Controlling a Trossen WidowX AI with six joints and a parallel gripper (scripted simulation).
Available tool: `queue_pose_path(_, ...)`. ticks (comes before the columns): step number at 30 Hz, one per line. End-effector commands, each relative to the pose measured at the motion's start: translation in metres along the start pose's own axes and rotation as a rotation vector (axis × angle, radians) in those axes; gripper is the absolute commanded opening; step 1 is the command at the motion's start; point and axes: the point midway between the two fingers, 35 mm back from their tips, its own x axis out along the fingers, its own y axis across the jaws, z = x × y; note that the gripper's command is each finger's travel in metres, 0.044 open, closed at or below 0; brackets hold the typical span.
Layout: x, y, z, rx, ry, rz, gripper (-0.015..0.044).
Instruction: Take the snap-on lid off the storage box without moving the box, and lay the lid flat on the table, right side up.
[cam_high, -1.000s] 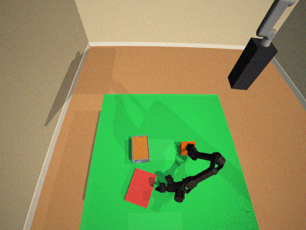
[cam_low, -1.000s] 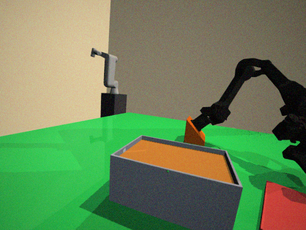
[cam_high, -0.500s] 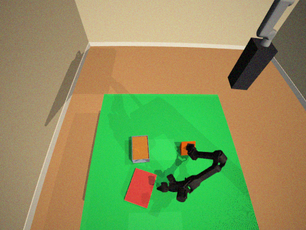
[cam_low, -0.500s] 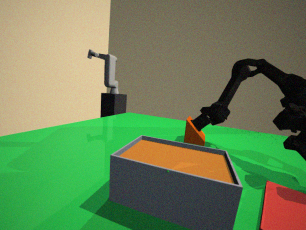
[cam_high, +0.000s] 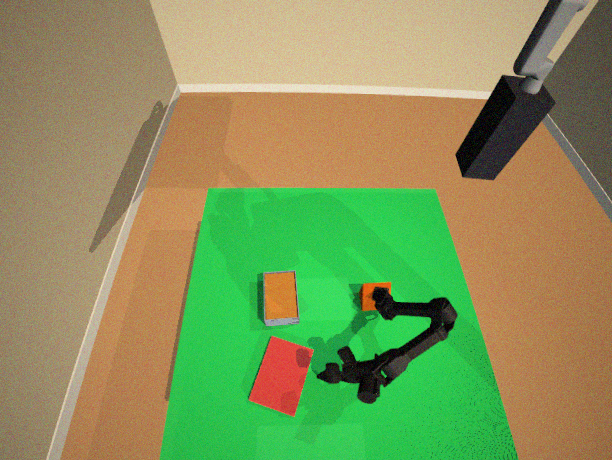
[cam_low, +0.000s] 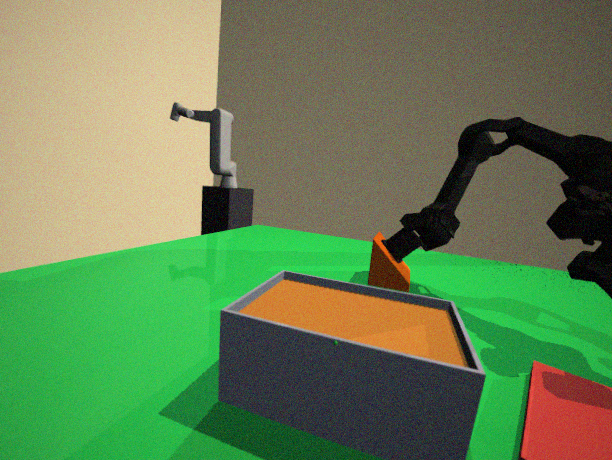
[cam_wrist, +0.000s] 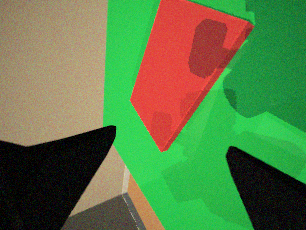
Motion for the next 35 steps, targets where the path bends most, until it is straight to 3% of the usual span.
queue_pose_path(1,-0.0097,0.0058,-0.0029,-0.006,0.011,0.006,0.044)
queue_pose_path(35,-0.0115,0.0068,0.0,-0.006,0.011,0.006,0.044)
